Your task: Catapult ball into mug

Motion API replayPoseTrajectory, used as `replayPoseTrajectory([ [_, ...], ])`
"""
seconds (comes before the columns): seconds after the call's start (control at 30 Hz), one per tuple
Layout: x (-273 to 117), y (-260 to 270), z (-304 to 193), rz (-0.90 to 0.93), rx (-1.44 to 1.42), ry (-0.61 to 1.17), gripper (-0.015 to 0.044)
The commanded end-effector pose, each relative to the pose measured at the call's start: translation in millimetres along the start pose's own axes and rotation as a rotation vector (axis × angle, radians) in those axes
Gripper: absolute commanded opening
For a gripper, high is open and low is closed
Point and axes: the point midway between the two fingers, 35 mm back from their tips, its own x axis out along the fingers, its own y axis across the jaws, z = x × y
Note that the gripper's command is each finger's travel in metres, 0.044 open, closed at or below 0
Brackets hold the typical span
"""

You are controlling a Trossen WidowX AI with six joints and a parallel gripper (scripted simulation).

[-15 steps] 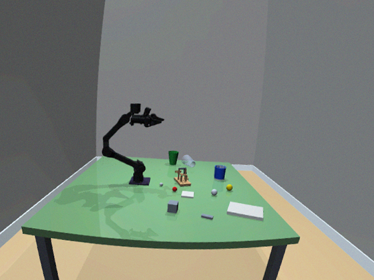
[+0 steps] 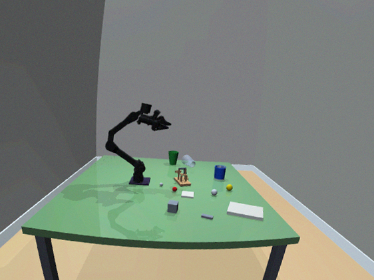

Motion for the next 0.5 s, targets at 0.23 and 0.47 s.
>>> replayPoseTrajectory([
  [0.23,58.0,15.8,-31.5,-0.054,0.112,0.253,0.044],
  [0.47,89.4,21.7,-56.1,-0.112,0.216,0.41,0.044],
])
